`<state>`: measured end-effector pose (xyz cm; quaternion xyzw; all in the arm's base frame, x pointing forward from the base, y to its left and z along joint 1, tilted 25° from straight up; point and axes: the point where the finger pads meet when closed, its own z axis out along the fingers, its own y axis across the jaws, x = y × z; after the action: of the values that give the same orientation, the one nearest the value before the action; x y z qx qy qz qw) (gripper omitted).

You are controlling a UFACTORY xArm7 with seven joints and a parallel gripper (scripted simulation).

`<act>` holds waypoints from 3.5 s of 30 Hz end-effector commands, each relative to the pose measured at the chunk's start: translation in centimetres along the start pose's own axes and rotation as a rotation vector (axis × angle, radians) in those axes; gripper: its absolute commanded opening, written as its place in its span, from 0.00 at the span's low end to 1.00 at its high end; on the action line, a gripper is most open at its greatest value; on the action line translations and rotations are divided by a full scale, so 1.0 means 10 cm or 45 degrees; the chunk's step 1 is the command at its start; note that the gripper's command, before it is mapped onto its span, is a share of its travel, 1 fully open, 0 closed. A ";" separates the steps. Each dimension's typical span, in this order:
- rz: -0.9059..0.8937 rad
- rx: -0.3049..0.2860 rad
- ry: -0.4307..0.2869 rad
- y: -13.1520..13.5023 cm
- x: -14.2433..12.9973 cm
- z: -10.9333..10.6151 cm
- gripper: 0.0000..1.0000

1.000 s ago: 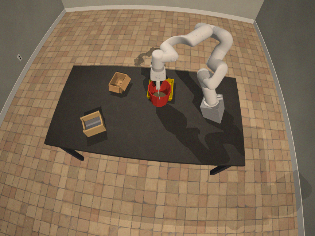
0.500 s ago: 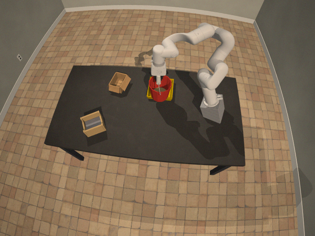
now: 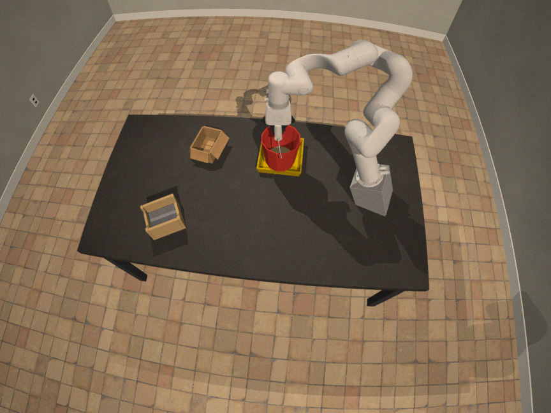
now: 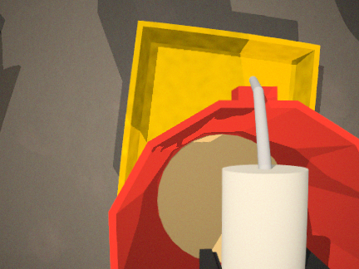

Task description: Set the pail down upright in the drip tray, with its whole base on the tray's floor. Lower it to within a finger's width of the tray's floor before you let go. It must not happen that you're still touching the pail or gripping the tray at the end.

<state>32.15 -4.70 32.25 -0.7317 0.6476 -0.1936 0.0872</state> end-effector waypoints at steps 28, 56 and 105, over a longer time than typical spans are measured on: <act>0.000 0.005 0.000 0.04 0.55 -0.02 0.00; 0.000 0.005 0.000 0.06 0.70 -0.02 0.00; 0.000 0.005 0.000 0.06 0.70 -0.02 0.00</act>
<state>32.11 -11.67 33.18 -0.7320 0.6473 -0.1934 0.0876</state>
